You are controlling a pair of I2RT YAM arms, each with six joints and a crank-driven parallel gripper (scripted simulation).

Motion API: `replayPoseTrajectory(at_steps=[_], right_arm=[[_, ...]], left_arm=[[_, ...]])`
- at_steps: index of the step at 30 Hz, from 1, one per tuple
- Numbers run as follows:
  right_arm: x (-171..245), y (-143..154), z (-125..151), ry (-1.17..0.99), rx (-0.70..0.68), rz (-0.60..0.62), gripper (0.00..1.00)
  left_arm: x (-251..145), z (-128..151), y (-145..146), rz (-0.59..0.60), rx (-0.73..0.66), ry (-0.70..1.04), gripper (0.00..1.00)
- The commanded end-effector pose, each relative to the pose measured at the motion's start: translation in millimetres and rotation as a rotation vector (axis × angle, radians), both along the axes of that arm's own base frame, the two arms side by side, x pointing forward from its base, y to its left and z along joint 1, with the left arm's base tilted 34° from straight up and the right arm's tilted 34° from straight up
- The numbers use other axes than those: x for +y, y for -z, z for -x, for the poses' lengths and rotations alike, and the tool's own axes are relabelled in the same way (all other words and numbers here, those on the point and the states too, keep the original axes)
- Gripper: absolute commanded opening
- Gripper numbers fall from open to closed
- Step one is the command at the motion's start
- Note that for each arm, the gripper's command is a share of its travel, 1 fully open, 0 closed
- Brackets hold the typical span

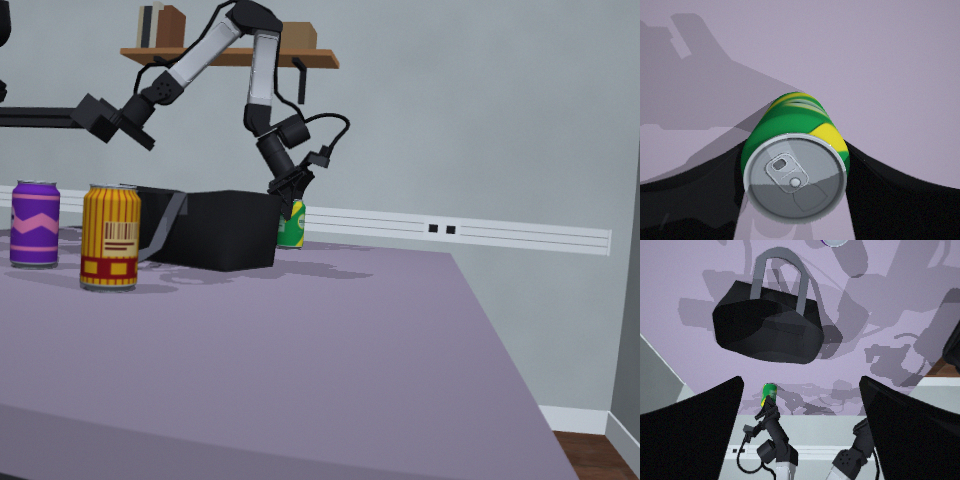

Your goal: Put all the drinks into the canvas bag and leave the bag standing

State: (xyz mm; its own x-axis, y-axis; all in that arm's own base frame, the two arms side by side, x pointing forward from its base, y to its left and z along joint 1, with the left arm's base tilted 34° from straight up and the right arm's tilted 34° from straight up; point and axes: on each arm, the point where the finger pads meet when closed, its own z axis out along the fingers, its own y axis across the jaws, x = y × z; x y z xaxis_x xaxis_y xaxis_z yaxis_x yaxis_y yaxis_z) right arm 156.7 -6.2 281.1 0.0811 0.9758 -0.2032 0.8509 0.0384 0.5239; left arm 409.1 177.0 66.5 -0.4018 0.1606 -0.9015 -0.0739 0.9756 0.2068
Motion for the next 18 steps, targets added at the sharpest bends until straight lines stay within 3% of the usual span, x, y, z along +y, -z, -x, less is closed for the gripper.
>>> replayPoseTrajectory(at_steps=[1, 12, 13, 18], right_arm=[[0, -6, 0, -0.004, -0.035, 0.011, 1.00], [0, -6, 0, -0.004, -0.035, 0.011, 1.00], [0, -6, 0, -0.004, -0.035, 0.011, 1.00], [0, -6, 0, -0.004, -0.035, 0.011, 1.00]], left_arm=[[4, -1, -14, -0.016, -0.033, -0.010, 0.73], [4, -1, -14, -0.016, -0.033, -0.010, 0.74], [0, 9, -12, -0.001, -0.004, -0.004, 0.74], [1, 3, -39, -0.028, -0.061, -0.001, 0.74]])
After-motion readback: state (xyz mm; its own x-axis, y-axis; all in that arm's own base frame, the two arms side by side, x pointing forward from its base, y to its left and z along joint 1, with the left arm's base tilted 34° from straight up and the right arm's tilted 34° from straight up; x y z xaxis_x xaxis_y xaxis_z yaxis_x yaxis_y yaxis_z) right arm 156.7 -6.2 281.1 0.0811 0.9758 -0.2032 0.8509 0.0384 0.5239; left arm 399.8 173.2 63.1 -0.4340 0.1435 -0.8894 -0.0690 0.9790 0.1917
